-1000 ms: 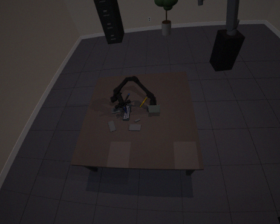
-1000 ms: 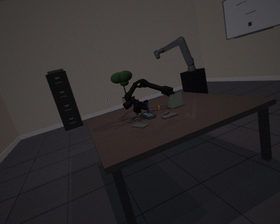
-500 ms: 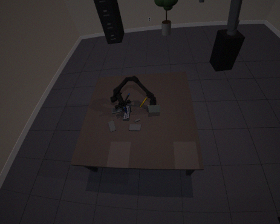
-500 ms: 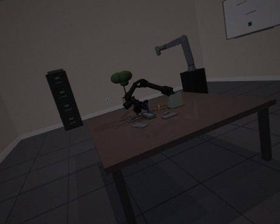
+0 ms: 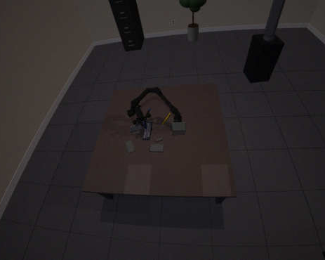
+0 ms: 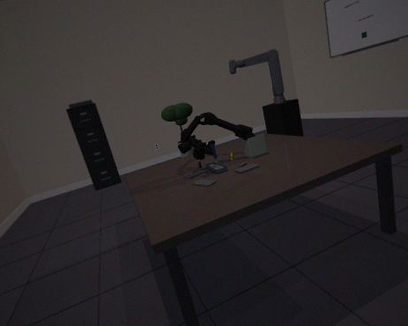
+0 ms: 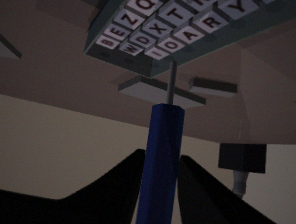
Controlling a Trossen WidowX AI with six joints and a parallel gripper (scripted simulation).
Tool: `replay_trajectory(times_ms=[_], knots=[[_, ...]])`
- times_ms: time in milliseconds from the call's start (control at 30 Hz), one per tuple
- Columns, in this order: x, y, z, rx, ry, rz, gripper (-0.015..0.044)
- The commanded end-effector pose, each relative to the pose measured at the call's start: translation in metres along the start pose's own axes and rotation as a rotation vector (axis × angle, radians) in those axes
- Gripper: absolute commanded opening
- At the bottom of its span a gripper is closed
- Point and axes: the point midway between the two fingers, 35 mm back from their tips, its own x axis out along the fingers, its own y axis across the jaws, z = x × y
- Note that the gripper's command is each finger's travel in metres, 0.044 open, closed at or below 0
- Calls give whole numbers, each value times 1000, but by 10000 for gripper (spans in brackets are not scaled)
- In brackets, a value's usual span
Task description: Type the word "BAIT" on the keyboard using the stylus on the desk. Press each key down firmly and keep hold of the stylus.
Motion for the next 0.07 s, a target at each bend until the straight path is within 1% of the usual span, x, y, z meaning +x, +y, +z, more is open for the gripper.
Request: replay_trajectory(times_ms=[0,33], knots=[[0,0,0,-1,0,0,81],[0,0,0,-1,0,0,81]])
